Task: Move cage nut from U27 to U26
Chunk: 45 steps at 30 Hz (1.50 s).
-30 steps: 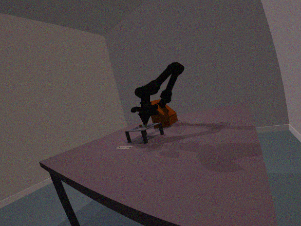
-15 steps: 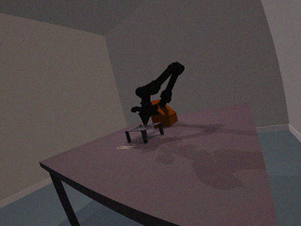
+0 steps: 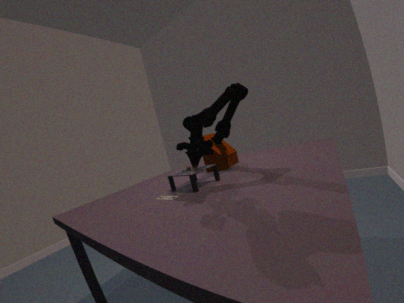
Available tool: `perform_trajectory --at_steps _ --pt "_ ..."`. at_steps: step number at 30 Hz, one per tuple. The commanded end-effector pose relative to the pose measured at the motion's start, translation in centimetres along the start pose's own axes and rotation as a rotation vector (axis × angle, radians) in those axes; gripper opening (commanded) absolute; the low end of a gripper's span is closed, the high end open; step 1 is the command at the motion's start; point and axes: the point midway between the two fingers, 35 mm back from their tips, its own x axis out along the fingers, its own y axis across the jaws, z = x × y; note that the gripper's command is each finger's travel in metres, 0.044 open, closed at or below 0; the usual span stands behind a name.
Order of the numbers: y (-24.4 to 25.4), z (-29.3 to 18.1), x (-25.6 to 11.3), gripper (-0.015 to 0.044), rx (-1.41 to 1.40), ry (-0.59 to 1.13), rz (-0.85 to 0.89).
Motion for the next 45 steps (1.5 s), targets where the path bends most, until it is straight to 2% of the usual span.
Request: perform_trajectory --at_steps 1,45 --pt "-0.08 0.07 -0.12 0.0026 -0.001 0.002 -0.015" --pt "0.16 0.07 -0.15 0.0026 0.000 0.002 -0.071"
